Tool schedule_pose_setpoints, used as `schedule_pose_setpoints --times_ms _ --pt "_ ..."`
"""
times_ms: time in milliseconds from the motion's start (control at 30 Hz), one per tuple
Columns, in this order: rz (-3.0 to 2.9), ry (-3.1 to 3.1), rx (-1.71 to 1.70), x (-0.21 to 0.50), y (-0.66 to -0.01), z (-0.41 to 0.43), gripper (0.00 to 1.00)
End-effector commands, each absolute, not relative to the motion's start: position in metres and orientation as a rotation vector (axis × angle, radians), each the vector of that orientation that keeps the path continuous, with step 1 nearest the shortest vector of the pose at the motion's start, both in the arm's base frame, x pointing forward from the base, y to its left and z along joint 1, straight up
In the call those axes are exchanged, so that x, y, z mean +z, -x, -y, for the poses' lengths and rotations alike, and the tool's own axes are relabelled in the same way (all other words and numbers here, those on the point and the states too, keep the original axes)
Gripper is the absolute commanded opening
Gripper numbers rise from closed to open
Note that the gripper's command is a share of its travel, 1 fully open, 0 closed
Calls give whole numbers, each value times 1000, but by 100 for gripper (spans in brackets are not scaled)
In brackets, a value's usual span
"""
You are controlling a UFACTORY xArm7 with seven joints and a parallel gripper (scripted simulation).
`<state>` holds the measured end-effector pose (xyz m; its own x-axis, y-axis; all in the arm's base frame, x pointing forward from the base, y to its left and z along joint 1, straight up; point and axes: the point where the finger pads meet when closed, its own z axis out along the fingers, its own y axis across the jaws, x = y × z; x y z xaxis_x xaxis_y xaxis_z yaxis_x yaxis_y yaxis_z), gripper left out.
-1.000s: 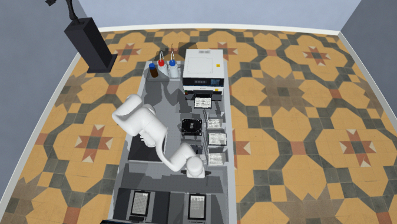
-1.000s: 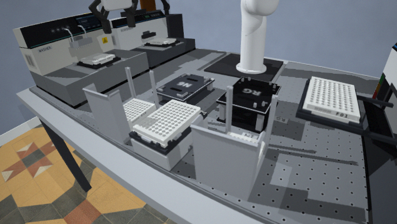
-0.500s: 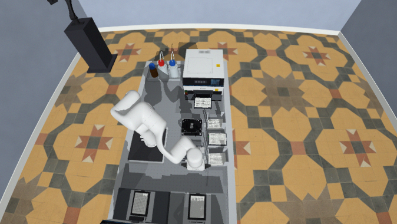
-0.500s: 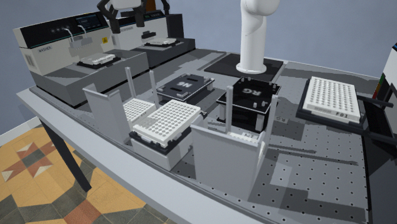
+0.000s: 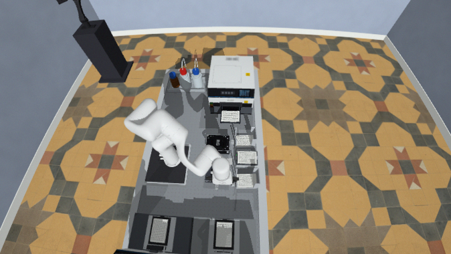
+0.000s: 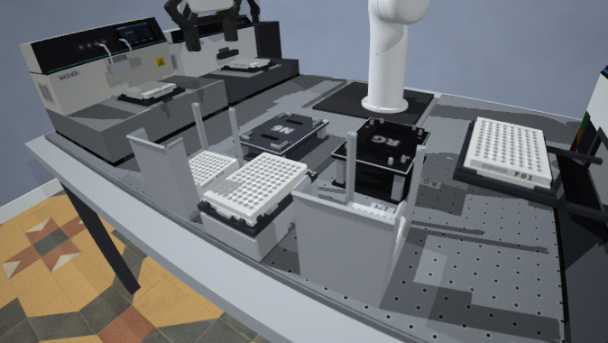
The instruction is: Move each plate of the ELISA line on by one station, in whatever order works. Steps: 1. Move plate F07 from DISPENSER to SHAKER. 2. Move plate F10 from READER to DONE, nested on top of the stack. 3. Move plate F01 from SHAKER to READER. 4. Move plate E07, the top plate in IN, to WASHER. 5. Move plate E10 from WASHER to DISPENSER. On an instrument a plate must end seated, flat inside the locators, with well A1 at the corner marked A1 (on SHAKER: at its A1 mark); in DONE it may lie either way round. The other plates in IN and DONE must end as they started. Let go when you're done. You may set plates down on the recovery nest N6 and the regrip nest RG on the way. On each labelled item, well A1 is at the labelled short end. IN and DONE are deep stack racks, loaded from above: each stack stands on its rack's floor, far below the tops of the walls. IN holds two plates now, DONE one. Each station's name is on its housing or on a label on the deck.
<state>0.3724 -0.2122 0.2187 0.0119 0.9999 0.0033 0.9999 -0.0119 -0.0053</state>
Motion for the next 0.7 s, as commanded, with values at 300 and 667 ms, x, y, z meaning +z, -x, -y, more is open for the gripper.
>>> schedule_pose_setpoints --times_ms 300,667 --pt "2206 2234 0 221 -371 173 100" --pt "2206 2234 0 221 -366 144 100"
